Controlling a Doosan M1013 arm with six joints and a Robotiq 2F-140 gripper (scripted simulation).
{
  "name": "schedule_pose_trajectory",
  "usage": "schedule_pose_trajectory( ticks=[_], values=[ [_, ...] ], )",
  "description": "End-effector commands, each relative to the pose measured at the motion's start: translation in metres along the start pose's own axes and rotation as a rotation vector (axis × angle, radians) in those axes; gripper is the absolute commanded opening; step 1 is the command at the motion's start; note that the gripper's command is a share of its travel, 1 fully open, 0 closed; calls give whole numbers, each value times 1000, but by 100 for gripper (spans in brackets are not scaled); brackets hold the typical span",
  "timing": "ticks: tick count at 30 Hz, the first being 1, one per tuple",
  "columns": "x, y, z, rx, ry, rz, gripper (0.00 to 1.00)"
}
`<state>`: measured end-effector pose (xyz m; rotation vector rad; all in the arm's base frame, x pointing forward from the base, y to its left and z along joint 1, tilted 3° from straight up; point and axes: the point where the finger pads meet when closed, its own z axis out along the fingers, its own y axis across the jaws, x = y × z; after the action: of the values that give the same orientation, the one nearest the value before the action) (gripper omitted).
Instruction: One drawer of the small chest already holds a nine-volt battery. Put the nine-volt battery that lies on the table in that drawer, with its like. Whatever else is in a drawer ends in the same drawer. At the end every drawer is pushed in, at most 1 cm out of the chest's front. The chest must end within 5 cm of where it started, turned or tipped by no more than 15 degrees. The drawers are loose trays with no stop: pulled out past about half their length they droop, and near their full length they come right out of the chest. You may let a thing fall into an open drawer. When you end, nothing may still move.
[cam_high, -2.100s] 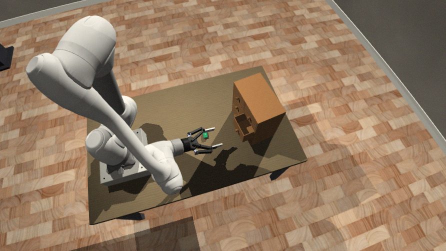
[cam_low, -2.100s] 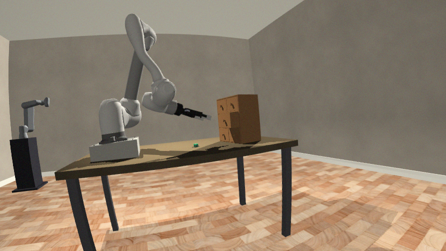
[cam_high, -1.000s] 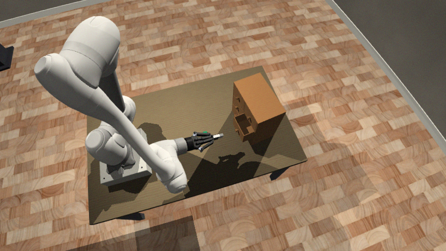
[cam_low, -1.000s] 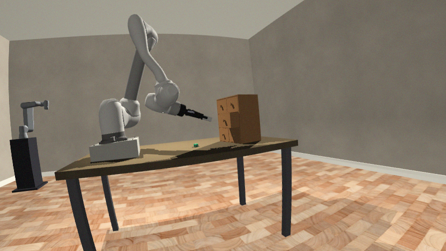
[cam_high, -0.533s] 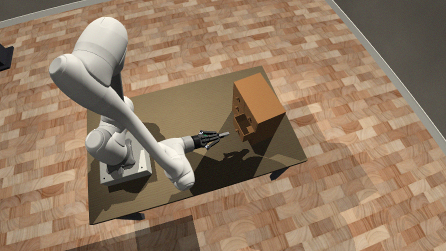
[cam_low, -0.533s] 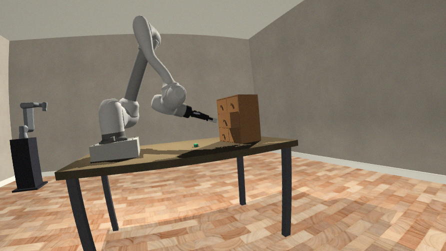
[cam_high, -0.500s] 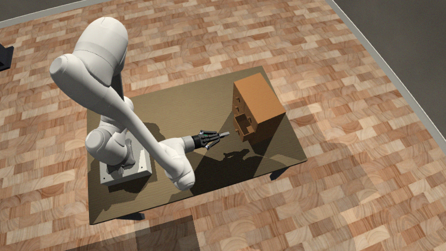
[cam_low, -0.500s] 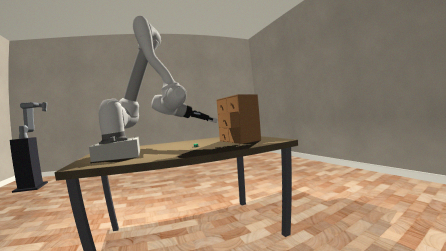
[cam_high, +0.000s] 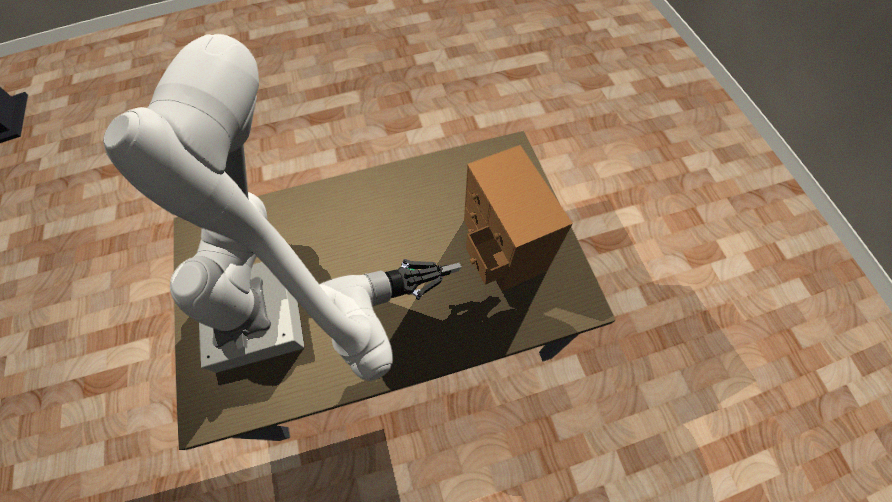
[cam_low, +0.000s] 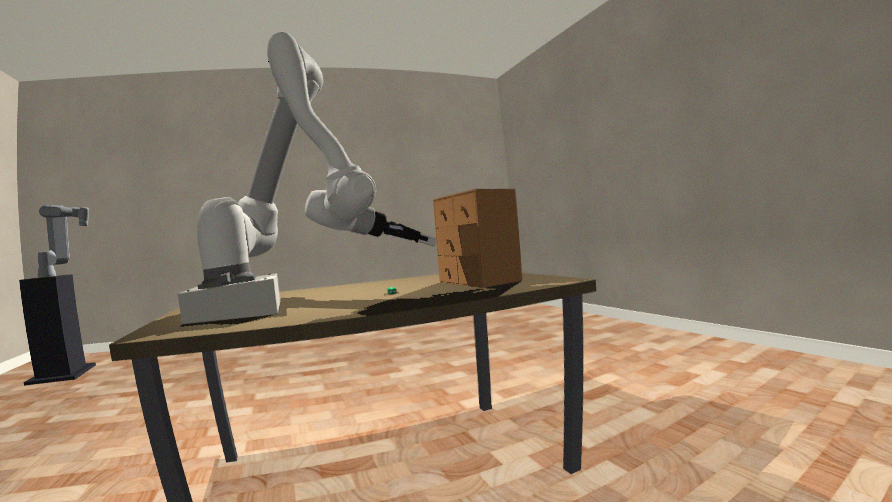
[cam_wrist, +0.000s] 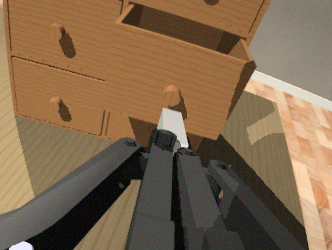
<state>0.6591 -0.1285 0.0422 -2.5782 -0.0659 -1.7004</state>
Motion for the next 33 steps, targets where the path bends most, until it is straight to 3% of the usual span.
schedule_pose_trajectory(
  ticks=[1, 33],
  values=[
    [0, 0, 0, 0, 0, 0, 0],
    [1, 0, 3, 0, 0, 0, 0]
  ],
)
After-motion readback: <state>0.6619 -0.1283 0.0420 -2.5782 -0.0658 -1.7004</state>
